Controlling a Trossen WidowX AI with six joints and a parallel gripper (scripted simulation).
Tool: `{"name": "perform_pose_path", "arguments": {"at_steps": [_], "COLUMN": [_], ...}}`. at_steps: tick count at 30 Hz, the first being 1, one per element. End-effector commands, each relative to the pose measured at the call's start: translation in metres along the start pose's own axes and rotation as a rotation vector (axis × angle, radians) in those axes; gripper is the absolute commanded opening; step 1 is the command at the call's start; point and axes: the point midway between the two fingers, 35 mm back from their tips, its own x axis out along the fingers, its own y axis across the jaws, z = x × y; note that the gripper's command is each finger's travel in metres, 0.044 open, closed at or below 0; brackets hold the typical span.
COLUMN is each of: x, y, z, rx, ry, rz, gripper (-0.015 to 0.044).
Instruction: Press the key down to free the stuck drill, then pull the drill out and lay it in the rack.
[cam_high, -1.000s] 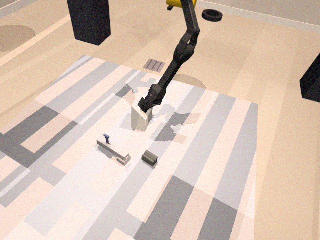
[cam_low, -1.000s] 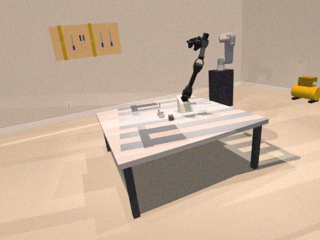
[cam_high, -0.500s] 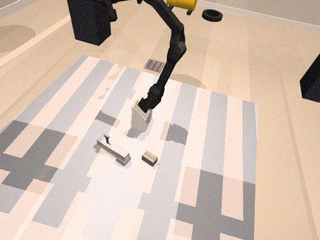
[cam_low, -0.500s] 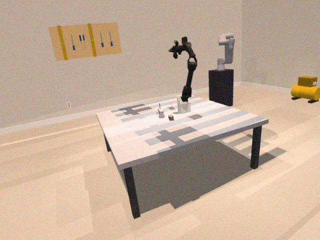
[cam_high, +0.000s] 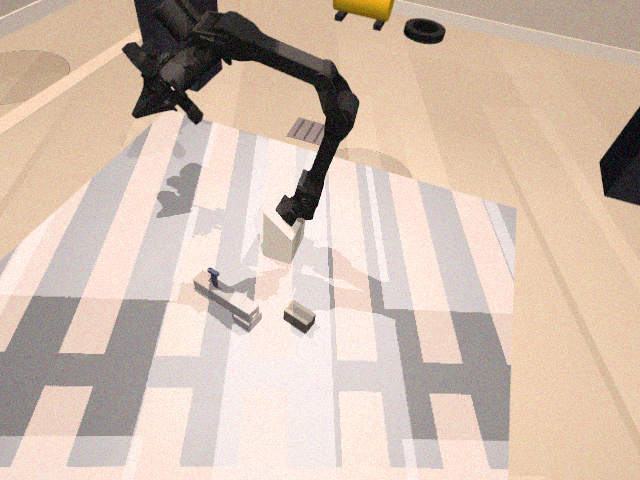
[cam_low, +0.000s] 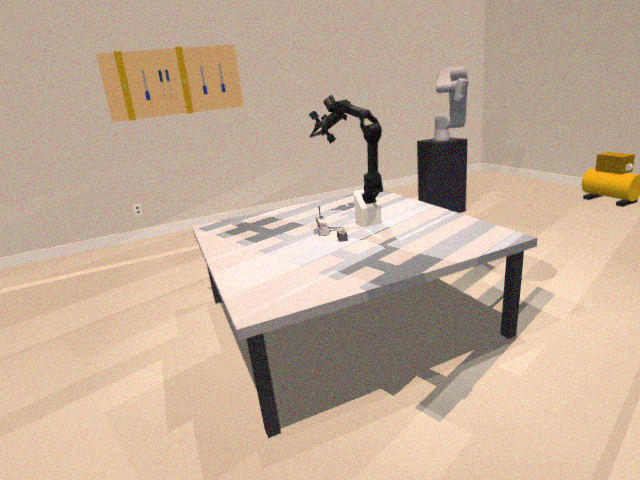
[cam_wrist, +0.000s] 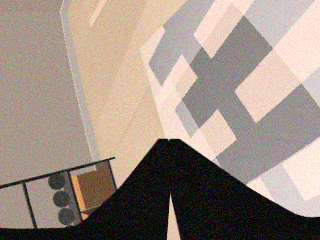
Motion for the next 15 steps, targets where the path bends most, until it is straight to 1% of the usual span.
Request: {"name": "perform_pose_path", "arguments": {"at_steps": [1,10,12,15], "x": [0.034,0.100,0.114,0.132], "y": [-0.022,-0.086,-0.109,-0.150], "z": [-0.024,-0.084,-0.100,-0.125], "rx": [-0.155,-0.678,-0.845,-1.102], "ry": [0.042,0.227,0.289,0.428], "rz": [-0.103,-0.327,-0.389,-0.477], "gripper": [0.0000,0.0000,0.0000,0.0000]}}
